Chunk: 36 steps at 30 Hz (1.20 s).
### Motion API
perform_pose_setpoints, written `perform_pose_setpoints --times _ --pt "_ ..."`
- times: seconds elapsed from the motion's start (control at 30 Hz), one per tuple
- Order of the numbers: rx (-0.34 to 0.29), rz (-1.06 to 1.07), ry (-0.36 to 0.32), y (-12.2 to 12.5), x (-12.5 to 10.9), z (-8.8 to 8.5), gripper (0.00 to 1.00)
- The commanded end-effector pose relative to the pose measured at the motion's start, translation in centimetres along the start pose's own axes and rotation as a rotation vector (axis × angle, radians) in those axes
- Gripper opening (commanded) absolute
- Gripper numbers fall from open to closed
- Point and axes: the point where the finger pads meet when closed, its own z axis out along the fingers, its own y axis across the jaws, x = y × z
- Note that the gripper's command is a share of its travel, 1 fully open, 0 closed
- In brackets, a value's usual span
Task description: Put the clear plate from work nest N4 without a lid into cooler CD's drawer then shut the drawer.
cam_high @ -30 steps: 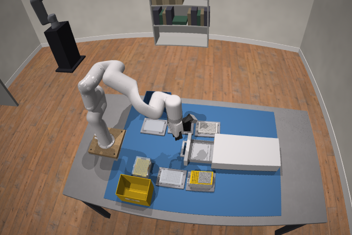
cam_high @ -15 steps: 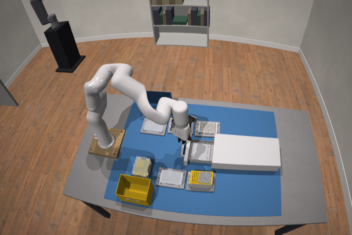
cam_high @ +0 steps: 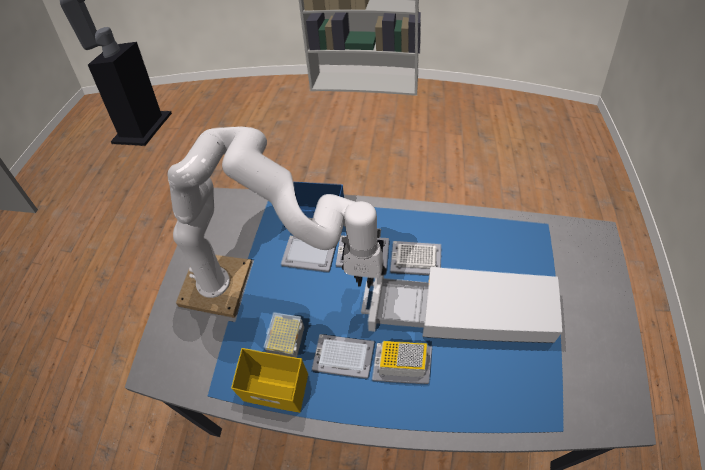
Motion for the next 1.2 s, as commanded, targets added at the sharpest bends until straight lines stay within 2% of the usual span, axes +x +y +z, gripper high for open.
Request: perform_pose_setpoints --times 0.0,0.17,0.4,1.17 --pt "-0.004 -0.032 0.005 0.1 0.0 -0.2 0.21" --pt "-0.004 -0.032 0.005 0.1 0.0 -0.2 0.21" --pt "-0.004 -0.032 0.005 0.1 0.0 0.6 0.21" --pt "-0.004 -0.032 0.005 0.1 0.0 4.1 0.21"
